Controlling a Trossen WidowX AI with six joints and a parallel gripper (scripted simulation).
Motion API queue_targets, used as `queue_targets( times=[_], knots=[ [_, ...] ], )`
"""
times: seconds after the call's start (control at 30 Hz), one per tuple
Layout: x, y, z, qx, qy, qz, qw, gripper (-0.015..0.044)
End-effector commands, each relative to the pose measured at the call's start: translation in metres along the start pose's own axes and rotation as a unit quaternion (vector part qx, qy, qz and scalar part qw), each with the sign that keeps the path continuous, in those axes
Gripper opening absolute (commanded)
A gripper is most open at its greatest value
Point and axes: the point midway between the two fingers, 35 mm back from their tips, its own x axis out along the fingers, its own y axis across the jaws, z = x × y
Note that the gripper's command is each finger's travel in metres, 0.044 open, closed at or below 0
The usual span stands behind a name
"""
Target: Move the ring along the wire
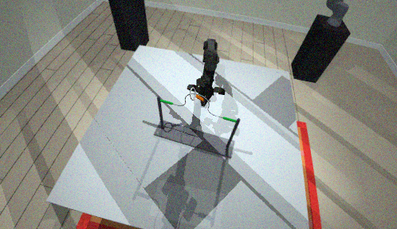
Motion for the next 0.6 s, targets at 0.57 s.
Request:
queue_targets(
  times=[0.57],
  knots=[
    [0.001,-0.019,0.003,-0.154,-0.022,-0.106,0.982,-0.015]
  ],
)
